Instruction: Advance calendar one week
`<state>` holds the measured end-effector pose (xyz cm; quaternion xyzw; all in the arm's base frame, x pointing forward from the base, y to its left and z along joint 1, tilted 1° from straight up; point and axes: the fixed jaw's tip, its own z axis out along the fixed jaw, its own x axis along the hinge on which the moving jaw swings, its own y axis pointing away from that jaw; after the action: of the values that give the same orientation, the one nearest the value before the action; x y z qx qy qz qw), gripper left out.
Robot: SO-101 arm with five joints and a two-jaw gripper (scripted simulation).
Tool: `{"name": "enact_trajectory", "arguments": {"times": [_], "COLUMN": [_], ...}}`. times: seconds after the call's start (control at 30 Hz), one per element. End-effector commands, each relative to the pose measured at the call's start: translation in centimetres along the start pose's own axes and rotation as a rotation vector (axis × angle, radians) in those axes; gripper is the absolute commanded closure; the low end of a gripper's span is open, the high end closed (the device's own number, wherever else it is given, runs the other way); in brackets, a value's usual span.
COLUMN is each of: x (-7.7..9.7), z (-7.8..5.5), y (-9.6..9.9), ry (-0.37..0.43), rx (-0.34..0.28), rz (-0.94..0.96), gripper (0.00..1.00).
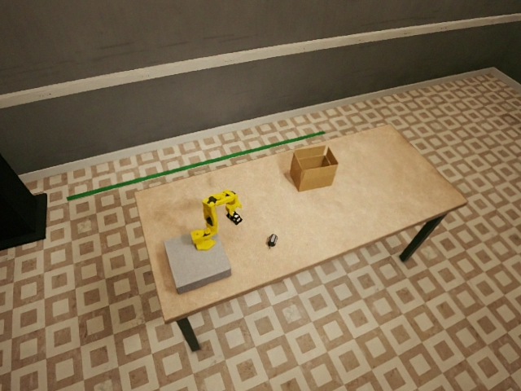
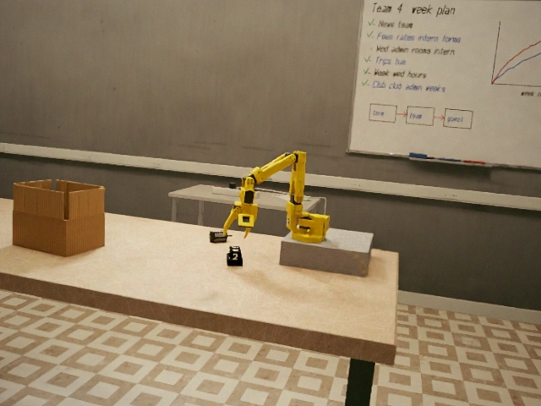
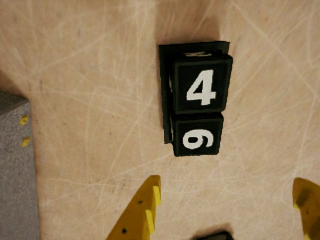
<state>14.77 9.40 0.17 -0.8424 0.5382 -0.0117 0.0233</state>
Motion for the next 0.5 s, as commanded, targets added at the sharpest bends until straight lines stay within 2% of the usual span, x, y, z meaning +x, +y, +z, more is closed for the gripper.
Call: {"name": "enact_trajectory", "arguments": {"times": [0.0,0.47], "x": [0.17,0.11], "z": [0.84,0.71], "y": [0.68,0.36], "ry": [0.007,0.008], "rx": [-0.062,-0.060], "rz": [0.016,0.035], "gripper": [0.65,0.65]}}
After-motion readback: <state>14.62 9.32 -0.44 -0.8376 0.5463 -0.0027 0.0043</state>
